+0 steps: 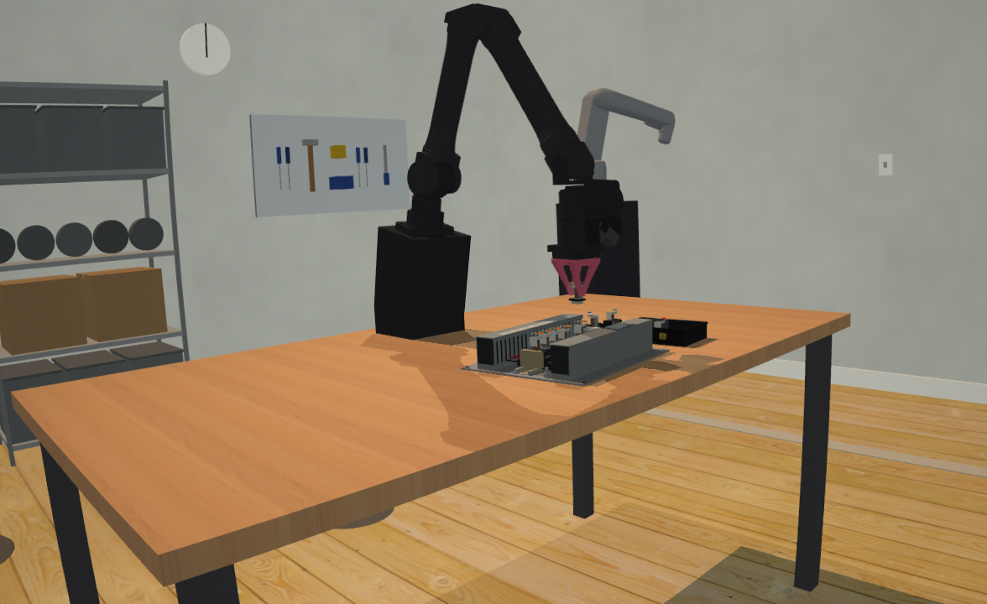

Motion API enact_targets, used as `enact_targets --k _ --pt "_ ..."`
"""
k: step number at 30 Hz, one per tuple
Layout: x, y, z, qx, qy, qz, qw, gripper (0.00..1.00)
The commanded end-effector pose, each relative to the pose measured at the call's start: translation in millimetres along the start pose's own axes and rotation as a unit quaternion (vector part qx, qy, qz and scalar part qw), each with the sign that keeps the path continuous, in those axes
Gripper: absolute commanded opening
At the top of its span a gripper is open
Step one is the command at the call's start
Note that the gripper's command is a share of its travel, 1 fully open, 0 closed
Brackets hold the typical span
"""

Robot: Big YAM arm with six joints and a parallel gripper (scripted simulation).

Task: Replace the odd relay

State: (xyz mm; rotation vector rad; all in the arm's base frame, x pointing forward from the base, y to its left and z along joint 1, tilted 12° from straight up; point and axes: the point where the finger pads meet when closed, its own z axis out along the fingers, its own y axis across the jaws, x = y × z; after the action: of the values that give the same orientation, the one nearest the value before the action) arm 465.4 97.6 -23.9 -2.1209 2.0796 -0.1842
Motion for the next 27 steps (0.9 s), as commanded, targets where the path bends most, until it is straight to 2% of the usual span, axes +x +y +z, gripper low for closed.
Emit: enact_targets --k 1,14,22,27 --pt "0 -15 -4.5 0.007 -0.004 -0.018 1.0 0.0" --pt "25 -35 -7.3 0.009 -0.003 -0.019 1.0 0.0" --pt "23 -28 -2.5 0.001 -0.003 -0.025 1.0 0.0" --pt "21 -27 -4.8 0.003 -0.004 -0.027 1.0 0.0"
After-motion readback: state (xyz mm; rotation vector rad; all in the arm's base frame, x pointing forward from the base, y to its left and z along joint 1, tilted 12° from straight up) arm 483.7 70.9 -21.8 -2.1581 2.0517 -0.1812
